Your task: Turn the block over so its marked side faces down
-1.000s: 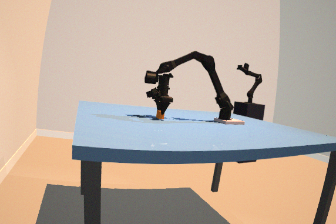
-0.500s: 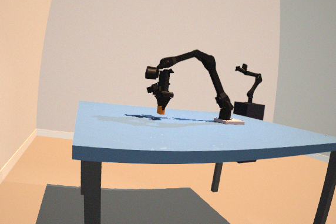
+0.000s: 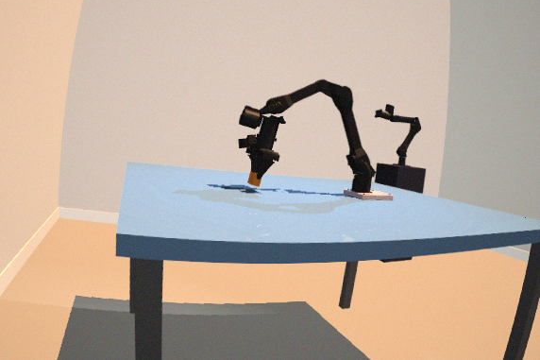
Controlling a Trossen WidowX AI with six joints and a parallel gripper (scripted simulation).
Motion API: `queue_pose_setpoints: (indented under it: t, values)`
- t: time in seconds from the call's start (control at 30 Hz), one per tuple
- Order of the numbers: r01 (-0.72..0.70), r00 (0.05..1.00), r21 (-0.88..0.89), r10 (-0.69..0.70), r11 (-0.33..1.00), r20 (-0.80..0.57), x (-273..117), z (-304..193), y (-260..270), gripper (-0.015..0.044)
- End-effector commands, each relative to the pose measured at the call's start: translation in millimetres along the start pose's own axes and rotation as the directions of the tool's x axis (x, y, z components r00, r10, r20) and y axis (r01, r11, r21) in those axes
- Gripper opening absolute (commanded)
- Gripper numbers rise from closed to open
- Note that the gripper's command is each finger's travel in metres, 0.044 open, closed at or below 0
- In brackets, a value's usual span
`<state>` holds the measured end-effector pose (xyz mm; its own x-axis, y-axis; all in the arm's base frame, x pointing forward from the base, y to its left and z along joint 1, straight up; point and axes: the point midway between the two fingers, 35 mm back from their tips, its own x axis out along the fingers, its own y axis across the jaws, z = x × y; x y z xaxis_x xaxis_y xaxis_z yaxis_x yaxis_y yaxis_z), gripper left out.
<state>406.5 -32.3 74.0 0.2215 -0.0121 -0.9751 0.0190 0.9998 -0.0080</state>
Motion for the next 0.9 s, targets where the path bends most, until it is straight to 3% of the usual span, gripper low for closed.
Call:
queue_pose_setpoints:
  t: [0.0, 0.87]
  values:
    - [-0.003, 0.998, 0.003, 0.003, 1.0, 0.062, -1.2, 0.2, 0.3, 0.0]
    - [-0.001, 0.918, -0.001, 0.002, 1.0, 0.396, 0.0, -11.5, 0.8, 0.0]
